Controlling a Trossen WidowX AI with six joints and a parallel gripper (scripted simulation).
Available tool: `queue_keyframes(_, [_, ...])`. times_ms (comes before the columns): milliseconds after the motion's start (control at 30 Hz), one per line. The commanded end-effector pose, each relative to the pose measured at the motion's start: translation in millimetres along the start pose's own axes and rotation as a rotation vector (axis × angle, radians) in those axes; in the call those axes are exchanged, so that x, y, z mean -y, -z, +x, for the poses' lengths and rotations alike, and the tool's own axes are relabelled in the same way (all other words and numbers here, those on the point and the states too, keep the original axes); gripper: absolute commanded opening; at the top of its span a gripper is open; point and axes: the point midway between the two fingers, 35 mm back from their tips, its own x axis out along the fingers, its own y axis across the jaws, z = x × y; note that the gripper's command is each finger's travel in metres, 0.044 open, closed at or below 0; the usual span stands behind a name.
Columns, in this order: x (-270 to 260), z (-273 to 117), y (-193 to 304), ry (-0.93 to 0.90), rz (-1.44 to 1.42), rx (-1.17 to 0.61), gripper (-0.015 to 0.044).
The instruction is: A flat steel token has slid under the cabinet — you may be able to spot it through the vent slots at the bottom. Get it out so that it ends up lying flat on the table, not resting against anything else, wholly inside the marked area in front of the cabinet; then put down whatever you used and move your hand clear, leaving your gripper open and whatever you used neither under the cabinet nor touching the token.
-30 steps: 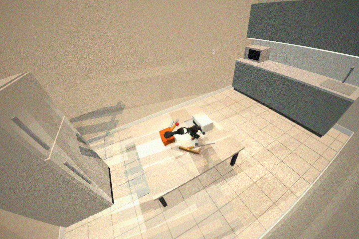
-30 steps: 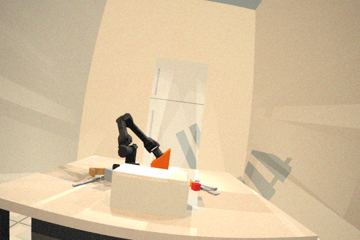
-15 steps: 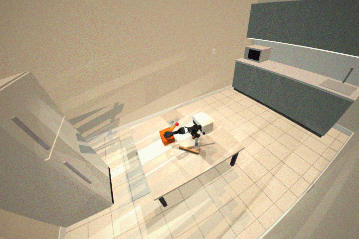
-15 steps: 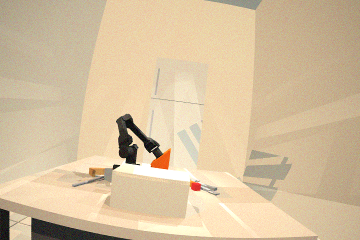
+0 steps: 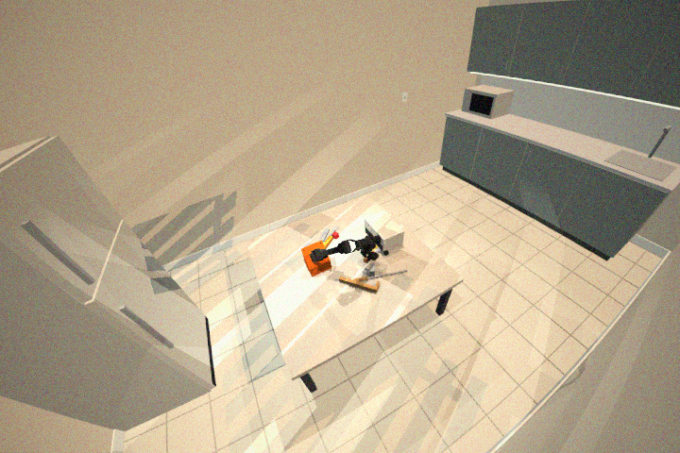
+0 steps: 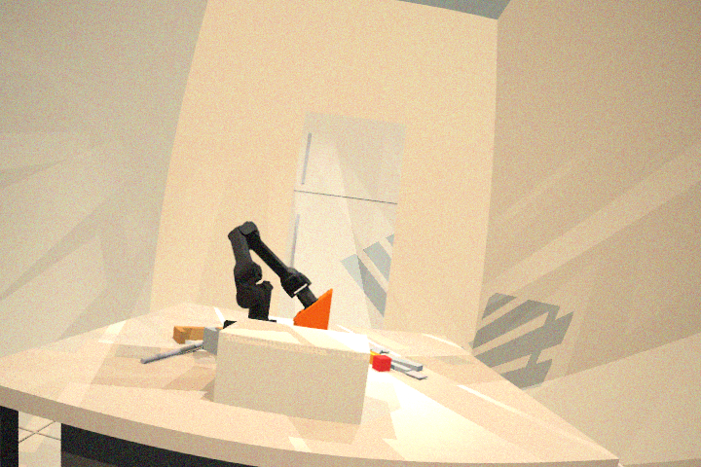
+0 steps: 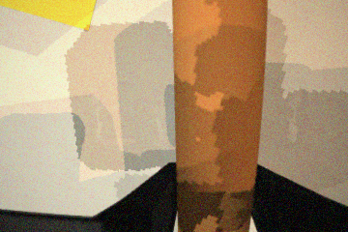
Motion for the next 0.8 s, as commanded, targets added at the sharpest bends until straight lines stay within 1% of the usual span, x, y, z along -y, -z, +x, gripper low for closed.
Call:
queue_keyframes(0, [-9,1,0,-0.013,-0.003,0.003,0.0])
queue_keyframes(767, [-32,1,0,-0.014,-0.003,0.003,0.0])
